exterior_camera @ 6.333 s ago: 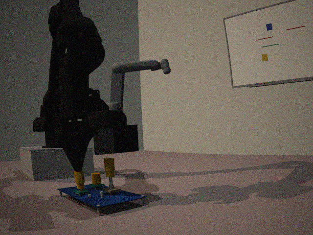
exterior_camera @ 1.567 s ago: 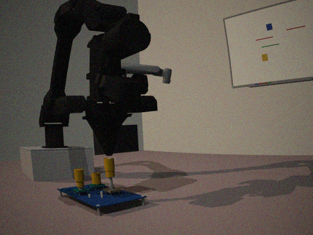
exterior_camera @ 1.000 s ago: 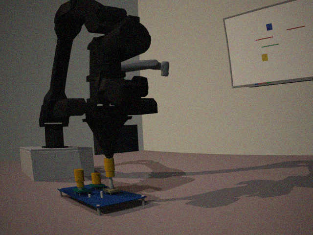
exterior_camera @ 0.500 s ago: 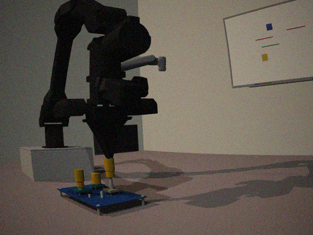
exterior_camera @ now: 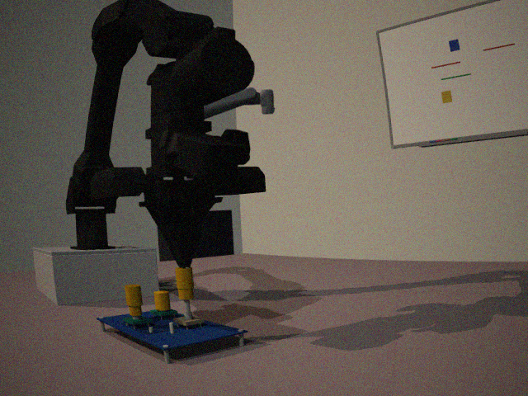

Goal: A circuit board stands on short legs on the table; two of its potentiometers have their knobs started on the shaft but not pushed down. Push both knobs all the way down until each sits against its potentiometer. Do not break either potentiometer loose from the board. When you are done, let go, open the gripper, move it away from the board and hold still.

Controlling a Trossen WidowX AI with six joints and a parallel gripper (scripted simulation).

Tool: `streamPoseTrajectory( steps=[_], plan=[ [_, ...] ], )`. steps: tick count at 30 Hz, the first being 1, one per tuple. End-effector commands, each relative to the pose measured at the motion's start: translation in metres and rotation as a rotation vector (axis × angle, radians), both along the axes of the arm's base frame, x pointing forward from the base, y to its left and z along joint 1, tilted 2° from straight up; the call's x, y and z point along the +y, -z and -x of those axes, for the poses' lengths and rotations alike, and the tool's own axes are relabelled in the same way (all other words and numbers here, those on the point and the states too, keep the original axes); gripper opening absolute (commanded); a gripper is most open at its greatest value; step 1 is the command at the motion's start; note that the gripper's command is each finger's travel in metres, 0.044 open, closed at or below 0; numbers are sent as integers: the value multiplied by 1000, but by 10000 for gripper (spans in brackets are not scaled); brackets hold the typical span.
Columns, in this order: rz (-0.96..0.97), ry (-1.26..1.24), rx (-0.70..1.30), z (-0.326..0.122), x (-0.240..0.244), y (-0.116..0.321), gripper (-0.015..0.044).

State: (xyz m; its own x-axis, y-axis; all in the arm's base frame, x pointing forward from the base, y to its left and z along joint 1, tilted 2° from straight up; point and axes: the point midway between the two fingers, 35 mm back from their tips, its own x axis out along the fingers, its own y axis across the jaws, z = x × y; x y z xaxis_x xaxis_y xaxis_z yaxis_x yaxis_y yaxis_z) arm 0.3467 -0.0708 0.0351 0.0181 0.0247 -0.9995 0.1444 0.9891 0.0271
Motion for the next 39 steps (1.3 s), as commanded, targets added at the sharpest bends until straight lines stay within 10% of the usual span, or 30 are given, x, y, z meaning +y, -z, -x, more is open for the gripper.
streamPoseTrajectory(
  steps=[1, 39],
  plan=[
    [4, 3, 4, 1, 0, 4, 0],
    [3, 3, 4, 1, 0, 19, 0]
  ],
)
